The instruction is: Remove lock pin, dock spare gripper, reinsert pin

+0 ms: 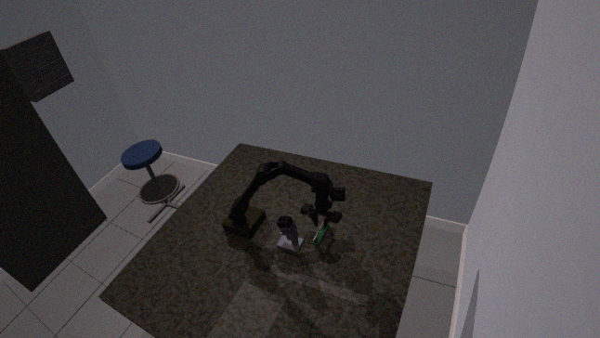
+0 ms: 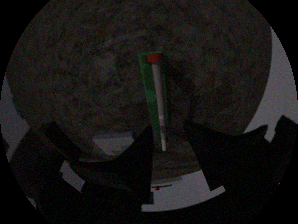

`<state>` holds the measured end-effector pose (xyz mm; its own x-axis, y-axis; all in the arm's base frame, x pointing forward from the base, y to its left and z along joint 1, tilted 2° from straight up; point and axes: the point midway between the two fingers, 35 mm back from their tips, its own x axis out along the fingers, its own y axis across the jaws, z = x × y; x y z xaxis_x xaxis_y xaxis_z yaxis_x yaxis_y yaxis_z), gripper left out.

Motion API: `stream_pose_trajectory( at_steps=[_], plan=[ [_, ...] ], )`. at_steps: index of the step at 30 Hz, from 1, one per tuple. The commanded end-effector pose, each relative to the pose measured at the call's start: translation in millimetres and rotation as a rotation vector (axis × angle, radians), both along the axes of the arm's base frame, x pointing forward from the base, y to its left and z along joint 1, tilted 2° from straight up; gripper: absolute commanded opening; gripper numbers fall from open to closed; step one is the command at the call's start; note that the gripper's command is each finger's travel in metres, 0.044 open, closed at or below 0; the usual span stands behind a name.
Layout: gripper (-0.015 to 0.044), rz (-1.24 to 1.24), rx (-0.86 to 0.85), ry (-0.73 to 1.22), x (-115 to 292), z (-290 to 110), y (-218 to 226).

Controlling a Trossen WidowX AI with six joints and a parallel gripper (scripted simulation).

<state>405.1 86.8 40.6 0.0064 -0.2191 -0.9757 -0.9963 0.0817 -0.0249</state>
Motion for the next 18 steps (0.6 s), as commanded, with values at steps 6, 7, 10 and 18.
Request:
stream_pose_trajectory(
  at_steps=[6, 7, 10, 18],
  plan=[
    [0.018, 0.002, 0.0, 0.015, -2.2, -19.8, 1.0],
    [0.018, 0.002, 0.0, 0.015, -2.2, -21.5, 1.1],
    [0.018, 0.002, 0.0, 0.015, -2.3, -26.3, 1.4],
    [0.018, 0.002, 0.0, 0.015, -2.9, -39.3, 2.0]
  ],
)
